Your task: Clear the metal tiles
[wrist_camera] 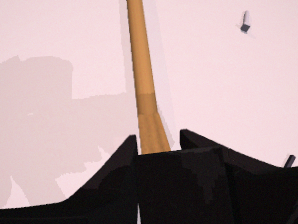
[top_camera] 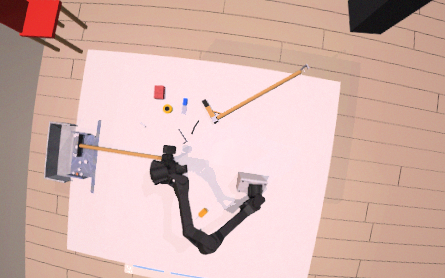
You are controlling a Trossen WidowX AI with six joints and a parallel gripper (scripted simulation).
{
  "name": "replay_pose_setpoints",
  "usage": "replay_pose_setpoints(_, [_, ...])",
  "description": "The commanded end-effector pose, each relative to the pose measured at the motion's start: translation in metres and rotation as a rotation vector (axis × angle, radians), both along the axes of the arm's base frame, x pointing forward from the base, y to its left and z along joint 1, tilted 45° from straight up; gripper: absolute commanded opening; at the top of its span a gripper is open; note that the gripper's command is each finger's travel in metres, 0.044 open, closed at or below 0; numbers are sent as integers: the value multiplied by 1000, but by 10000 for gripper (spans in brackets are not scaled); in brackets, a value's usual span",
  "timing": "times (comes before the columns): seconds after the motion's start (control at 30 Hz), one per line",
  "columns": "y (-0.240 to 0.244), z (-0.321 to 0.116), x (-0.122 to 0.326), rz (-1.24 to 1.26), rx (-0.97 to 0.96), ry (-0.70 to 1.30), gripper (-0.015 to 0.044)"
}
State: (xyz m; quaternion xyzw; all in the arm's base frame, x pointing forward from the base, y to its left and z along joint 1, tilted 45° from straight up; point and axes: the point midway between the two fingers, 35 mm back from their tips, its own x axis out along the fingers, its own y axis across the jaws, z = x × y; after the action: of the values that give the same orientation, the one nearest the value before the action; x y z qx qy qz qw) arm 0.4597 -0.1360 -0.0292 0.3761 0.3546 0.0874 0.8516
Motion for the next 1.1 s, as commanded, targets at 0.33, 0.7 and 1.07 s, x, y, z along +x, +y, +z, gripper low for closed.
replay_pose_setpoints(0.33, [-7, 4, 18, -8, -9, -10, 0])
replay_pose_setpoints(0.7, [-9, 5, 29, -8, -9, -10, 0])
replay_pose_setpoints(1.07, [-10, 5, 40, -8, -9, -11, 0])
